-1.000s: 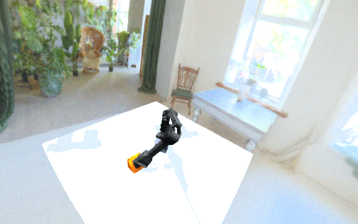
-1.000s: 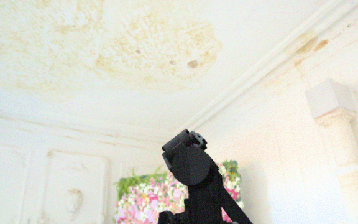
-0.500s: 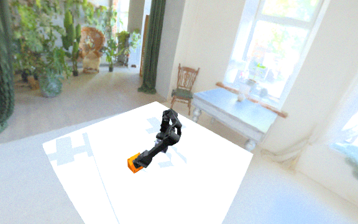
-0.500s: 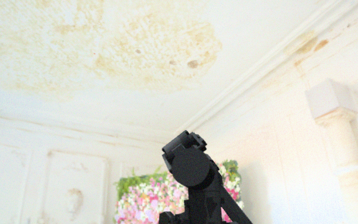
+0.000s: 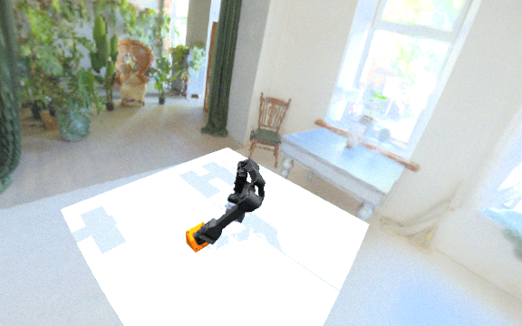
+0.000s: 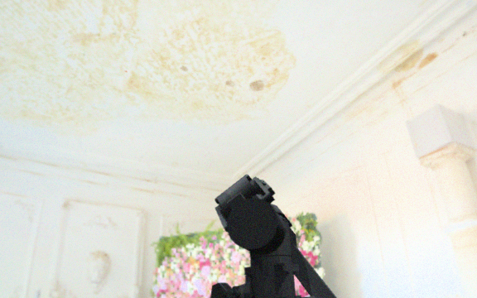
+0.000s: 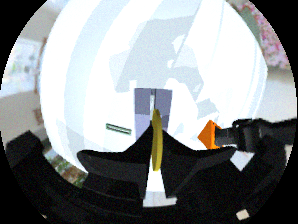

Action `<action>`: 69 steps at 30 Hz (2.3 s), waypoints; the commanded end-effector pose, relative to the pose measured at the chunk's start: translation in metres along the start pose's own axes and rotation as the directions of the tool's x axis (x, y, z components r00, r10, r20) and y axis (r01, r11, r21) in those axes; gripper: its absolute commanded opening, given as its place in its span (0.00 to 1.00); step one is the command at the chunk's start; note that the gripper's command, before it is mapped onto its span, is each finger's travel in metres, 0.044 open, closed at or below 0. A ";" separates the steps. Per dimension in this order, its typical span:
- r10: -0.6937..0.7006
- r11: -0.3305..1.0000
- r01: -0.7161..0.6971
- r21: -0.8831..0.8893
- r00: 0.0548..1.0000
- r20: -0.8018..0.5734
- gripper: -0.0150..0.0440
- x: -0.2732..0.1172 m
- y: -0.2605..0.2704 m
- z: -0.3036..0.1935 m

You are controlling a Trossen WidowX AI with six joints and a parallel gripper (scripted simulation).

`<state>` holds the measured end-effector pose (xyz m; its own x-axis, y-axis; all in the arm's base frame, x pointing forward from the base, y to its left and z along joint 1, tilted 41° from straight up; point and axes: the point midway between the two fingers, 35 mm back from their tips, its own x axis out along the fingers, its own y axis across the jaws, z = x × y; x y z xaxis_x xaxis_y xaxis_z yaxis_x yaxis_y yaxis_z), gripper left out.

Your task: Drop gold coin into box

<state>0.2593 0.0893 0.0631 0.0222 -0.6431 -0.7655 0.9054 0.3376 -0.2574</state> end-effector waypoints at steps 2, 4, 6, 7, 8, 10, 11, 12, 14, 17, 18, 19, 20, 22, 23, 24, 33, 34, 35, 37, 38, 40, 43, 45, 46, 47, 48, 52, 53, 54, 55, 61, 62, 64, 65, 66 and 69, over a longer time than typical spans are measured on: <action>-0.002 1.000 0.002 -0.011 1.000 0.004 0.25 0.003 -0.001 0.000; -0.002 1.000 0.002 -0.012 1.000 0.004 0.25 0.004 -0.001 0.000; -0.002 1.000 0.002 -0.012 1.000 0.004 0.25 0.005 -0.001 0.001; -0.002 1.000 0.002 -0.012 1.000 0.004 0.25 0.006 -0.001 0.001; -0.002 1.000 0.002 -0.012 1.000 0.004 0.25 0.006 -0.001 0.001; -0.002 1.000 0.002 -0.011 1.000 0.004 0.25 0.007 -0.002 0.001; -0.002 1.000 0.002 -0.011 1.000 0.004 0.25 0.008 -0.002 0.001; -0.002 1.000 0.002 -0.011 1.000 0.004 0.25 0.008 -0.002 0.001; -0.002 1.000 0.002 -0.010 1.000 0.004 0.25 0.009 -0.002 0.001; -0.002 1.000 0.002 -0.010 1.000 0.004 0.25 0.011 -0.002 0.001; -0.002 1.000 0.002 -0.010 1.000 0.004 0.25 0.011 -0.002 0.001; -0.002 1.000 0.002 -0.010 1.000 0.004 0.25 0.011 -0.002 0.001; -0.002 1.000 0.002 -0.010 1.000 0.004 0.25 0.012 -0.002 0.001; -0.002 1.000 0.002 -0.010 1.000 0.004 0.25 0.013 -0.002 0.001; -0.002 1.000 0.002 -0.010 1.000 0.004 0.25 0.013 -0.002 0.001; -0.002 1.000 0.002 -0.011 1.000 0.004 0.25 0.014 -0.001 0.001; -0.001 1.000 0.001 -0.004 1.000 -0.002 0.30 0.015 0.000 0.000; -0.001 1.000 0.001 -0.004 1.000 -0.002 0.34 0.015 0.000 0.000; -0.001 1.000 0.001 -0.004 1.000 -0.002 0.39 0.015 0.000 0.000; -0.001 1.000 0.001 -0.004 1.000 -0.002 0.48 0.015 0.000 0.000; -0.001 1.000 0.001 -0.004 1.000 -0.002 0.52 0.015 0.000 0.000; -0.001 1.000 0.001 -0.004 1.000 -0.002 0.53 0.015 0.000 0.000; -0.001 1.000 0.001 -0.004 1.000 -0.002 0.53 0.015 0.000 0.000; -0.001 1.000 0.001 -0.004 1.000 -0.002 0.53 0.015 0.000 0.000; -0.001 1.000 0.001 -0.004 1.000 -0.002 0.53 0.015 0.000 0.000; -0.001 1.000 0.001 -0.004 1.000 -0.002 0.53 0.015 0.000 0.000; -0.001 1.000 0.001 -0.004 1.000 -0.002 0.57 0.014 0.000 0.000; -0.001 1.000 0.001 -0.005 1.000 -0.002 0.75 0.002 0.000 0.000; -0.001 1.000 0.001 -0.005 1.000 -0.002 0.79 0.000 0.000 0.000; -0.001 1.000 0.001 -0.005 1.000 -0.002 0.84 -0.002 0.000 0.000; -0.001 1.000 0.001 -0.005 1.000 -0.002 0.88 -0.003 0.000 0.000; -0.003 1.000 0.003 -0.011 1.000 0.004 1.00 -0.045 -0.005 0.001; -0.003 1.000 0.003 -0.011 1.000 0.004 1.00 -0.047 -0.005 0.001; -0.003 1.000 0.003 -0.011 1.000 0.004 1.00 -0.047 -0.005 0.001; -0.003 1.000 0.003 -0.011 1.000 0.004 1.00 -0.047 -0.005 0.001; -0.003 1.000 0.003 -0.011 1.000 0.004 1.00 -0.047 -0.005 0.001; -0.003 1.000 0.003 -0.011 1.000 0.004 1.00 -0.047 -0.005 0.001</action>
<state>0.2540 0.1161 0.0999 0.0268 -0.6491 -0.7602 0.8981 0.3496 -0.2669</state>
